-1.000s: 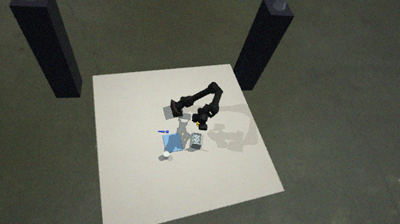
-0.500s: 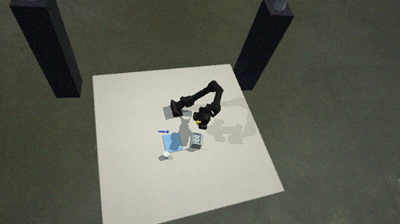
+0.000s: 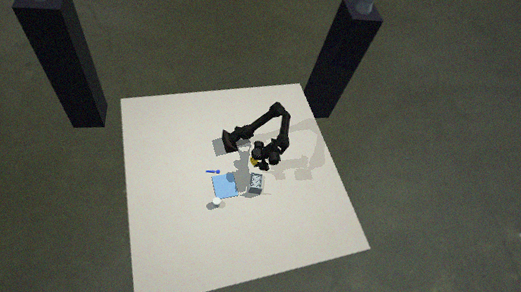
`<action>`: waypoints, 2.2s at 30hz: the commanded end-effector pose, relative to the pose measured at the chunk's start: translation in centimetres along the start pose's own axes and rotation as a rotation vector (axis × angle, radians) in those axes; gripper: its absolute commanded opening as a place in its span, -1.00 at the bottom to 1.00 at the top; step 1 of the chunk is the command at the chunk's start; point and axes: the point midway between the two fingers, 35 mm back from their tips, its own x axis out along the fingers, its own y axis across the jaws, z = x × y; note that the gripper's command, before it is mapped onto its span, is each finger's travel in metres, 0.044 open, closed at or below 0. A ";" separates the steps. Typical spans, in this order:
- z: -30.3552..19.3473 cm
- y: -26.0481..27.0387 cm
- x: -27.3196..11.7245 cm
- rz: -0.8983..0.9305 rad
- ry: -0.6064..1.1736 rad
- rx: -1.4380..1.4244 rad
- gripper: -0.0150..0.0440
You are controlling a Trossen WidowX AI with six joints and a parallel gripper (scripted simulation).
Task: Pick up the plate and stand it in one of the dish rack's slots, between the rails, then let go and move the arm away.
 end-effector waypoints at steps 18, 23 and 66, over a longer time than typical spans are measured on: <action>0.7 -0.1 3.4 0.134 -0.425 -0.308 -0.49; 0.7 0.2 3.7 0.191 -0.514 -0.373 -0.49; -3.1 0.1 2.9 0.951 -0.952 -0.680 -0.49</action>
